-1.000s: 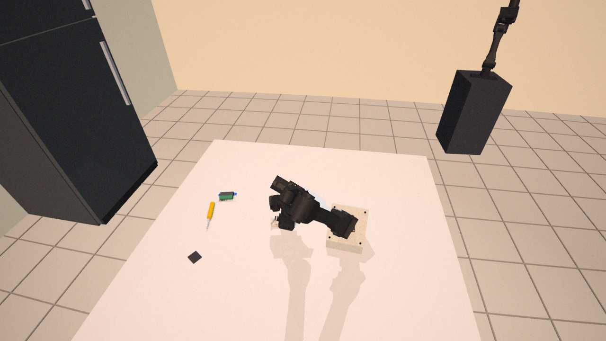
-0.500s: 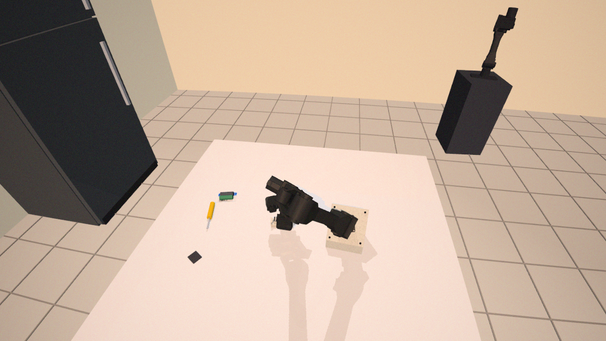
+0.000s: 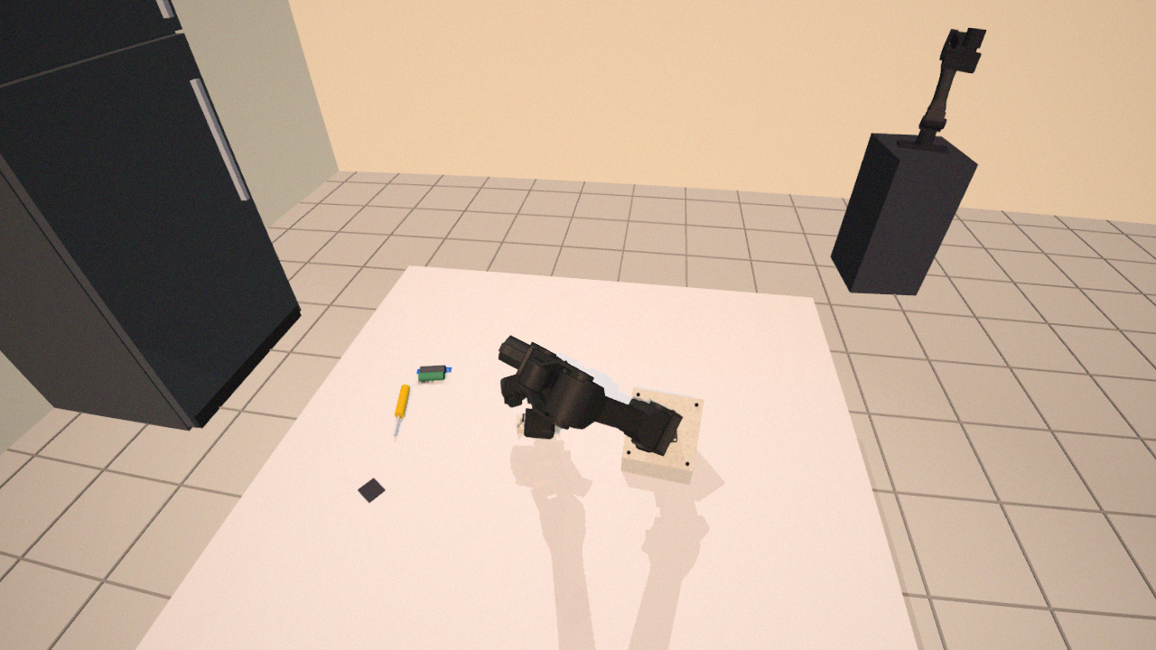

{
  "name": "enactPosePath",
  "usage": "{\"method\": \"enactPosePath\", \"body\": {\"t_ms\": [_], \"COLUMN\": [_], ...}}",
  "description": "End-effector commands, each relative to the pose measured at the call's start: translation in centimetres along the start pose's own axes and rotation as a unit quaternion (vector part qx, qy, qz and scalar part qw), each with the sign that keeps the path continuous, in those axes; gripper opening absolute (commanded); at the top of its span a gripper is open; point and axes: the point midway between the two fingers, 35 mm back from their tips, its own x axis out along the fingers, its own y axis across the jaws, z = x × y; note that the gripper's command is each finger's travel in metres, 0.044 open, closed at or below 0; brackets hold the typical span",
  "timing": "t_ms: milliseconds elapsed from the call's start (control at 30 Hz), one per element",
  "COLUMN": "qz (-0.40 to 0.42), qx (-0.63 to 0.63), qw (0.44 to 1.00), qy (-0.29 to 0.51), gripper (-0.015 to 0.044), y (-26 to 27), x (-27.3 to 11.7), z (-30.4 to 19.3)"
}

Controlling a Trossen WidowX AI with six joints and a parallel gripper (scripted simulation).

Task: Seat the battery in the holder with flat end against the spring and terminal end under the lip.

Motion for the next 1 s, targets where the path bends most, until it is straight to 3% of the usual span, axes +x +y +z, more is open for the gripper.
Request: {"method": "enactPosePath", "body": {"t_ms": [0,967], "qz": [0.000,-0.009], "qx": [0.000,-0.010], "qw": [1.000,0.993], "qy": [0.028,0.121], "gripper": [0.0064,0.0064], "y": [0.24,0.94], "x": [0.40,0.42], "z": [-0.67,-0.26]}}
